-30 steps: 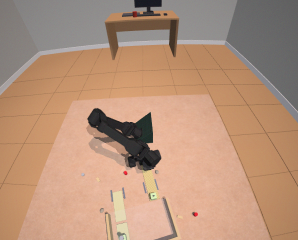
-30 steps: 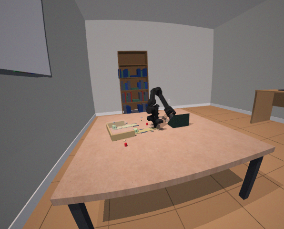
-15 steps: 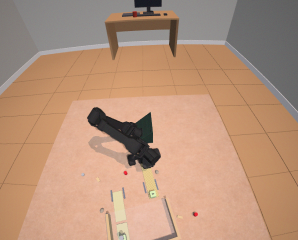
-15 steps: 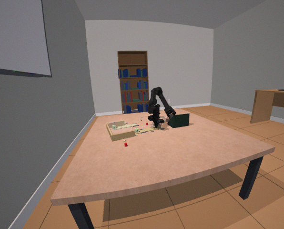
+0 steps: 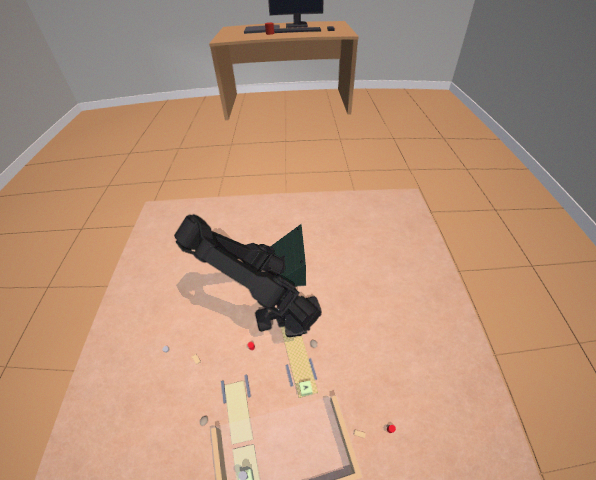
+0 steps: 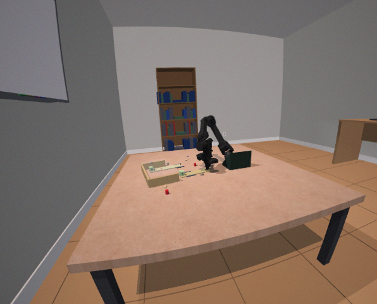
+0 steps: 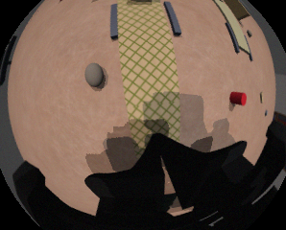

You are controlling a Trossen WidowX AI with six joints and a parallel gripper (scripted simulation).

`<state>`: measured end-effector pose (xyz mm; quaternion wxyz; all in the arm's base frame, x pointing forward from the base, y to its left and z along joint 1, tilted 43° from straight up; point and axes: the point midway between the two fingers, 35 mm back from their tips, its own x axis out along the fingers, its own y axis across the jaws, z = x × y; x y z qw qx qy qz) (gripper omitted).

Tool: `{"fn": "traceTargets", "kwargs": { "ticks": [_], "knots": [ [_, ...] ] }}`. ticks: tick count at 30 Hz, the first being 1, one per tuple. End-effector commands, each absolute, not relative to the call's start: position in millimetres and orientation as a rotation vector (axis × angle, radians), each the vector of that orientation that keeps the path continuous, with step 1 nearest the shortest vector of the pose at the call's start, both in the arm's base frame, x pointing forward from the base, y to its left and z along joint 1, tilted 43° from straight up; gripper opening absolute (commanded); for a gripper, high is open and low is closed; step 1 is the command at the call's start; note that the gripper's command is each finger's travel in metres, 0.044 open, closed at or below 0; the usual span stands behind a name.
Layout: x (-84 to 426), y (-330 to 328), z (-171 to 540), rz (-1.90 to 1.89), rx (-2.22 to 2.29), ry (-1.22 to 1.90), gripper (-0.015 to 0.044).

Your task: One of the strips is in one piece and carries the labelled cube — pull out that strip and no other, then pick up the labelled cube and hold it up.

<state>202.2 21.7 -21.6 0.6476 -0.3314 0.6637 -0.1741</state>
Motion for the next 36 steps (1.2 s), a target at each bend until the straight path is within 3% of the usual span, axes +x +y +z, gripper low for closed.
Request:
{"fn": "traceTargets", "kwargs": {
  "ticks": [1,22,32,36],
  "knots": [
    [192.5,15.7,-24.5,-0.402,-0.758,1.543,0.0],
    [192.5,15.7,-24.5,-0.402,-0.758,1.543,0.0],
    [201.6,50.1,9.0,-0.401,-0.756,1.543,0.0],
    [220.6,50.6,6.3,-0.467,-0.686,1.514,0.0105]
  ]
}}
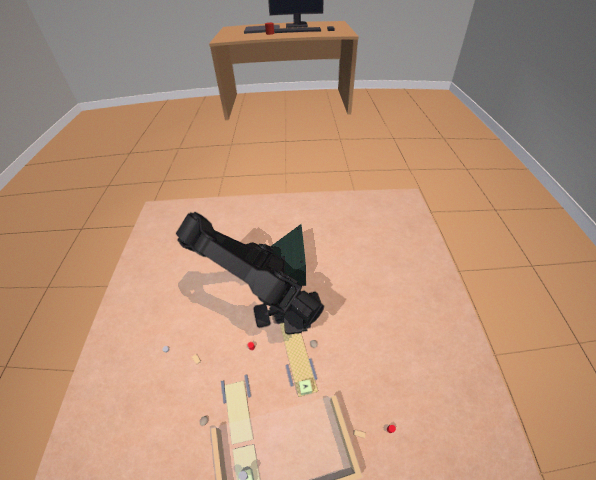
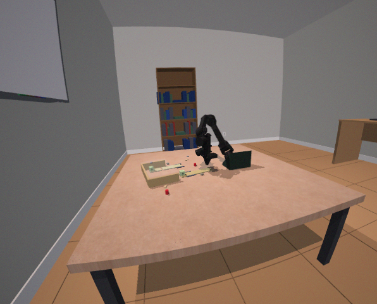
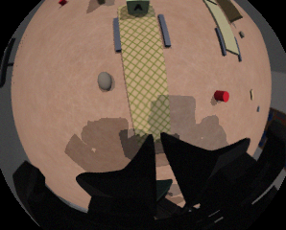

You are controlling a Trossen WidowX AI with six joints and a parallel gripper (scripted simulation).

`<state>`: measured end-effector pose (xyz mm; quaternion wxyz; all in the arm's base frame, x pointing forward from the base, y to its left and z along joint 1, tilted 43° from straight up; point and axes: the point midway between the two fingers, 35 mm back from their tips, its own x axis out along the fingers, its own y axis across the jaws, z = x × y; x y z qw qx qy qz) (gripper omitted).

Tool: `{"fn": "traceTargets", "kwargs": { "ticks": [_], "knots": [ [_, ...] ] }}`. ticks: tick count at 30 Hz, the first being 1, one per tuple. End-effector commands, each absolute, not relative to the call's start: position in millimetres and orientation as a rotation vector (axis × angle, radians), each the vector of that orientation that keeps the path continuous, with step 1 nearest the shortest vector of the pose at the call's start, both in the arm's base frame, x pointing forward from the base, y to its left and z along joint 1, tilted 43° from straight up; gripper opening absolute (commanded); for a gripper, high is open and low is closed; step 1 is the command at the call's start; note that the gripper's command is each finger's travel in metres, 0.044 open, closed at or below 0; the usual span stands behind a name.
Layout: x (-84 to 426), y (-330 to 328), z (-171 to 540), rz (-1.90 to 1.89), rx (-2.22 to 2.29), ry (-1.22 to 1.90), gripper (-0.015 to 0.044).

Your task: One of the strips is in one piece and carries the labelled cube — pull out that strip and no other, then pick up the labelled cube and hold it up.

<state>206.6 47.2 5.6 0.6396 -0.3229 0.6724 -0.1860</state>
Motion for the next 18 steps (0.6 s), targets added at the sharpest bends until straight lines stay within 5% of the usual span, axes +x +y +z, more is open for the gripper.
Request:
{"fn": "traceTargets", "kwargs": {
  "ticks": [1,13,18],
  "knots": [
    [224.3,51.3,6.0,-0.47,-0.683,1.513,0.0131],
    [259.6,59.9,4.4,-0.472,-0.681,1.51,0.044],
    [275.1,63.5,4.4,-0.472,-0.68,1.509,0.044]
  ]
}}
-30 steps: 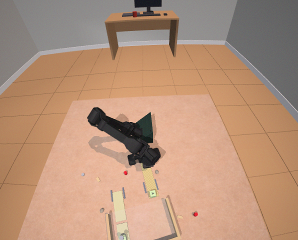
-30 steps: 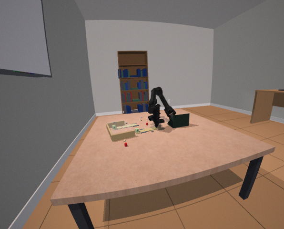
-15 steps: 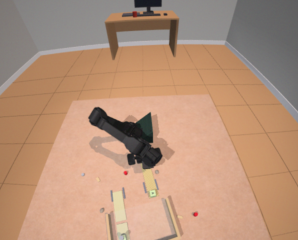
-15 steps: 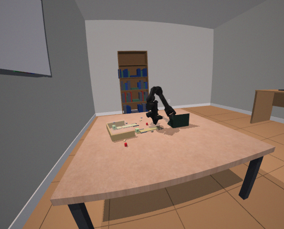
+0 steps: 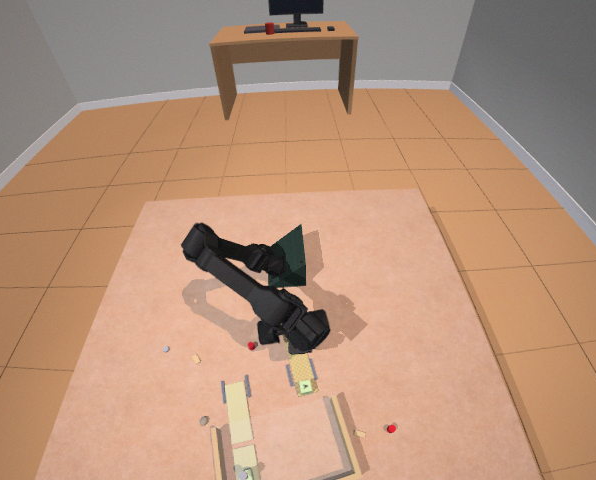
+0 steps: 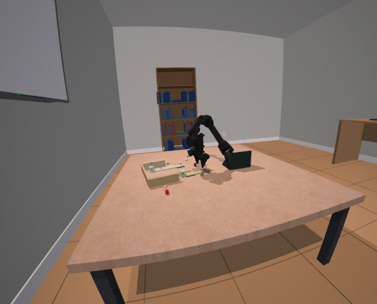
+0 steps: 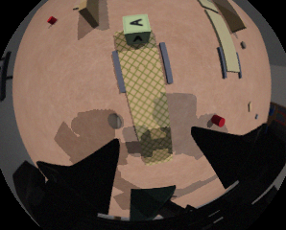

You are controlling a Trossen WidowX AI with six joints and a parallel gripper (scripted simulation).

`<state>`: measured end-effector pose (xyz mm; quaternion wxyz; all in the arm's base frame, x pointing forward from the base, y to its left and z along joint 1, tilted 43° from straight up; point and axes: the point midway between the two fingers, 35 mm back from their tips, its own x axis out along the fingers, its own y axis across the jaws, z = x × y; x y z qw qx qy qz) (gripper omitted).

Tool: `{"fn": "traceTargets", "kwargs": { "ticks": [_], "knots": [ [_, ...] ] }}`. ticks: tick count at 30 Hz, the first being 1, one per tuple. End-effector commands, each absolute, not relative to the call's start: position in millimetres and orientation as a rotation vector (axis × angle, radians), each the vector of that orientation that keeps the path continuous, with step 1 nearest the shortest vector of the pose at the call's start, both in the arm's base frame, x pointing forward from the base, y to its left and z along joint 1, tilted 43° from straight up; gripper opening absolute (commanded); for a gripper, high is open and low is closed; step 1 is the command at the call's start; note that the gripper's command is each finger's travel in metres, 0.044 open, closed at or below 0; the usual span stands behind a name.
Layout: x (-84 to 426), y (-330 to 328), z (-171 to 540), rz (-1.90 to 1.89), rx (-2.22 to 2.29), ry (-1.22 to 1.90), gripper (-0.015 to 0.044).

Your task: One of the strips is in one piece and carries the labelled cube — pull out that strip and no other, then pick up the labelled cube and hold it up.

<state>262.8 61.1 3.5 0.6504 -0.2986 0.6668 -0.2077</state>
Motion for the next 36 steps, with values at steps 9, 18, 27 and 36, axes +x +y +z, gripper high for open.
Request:
{"fn": "traceTargets", "kwargs": {
  "ticks": [9,18,27,36],
  "knots": [
    [303.2,70.4,4.4,-0.472,-0.68,1.508,0.044],
    [331.3,78.2,4.3,-0.472,-0.679,1.507,0.044],
    [359.9,85.9,4.9,-0.472,-0.678,1.505,0.044],
    [388.8,91.9,6.7,-0.472,-0.677,1.504,0.044]
  ]
}}
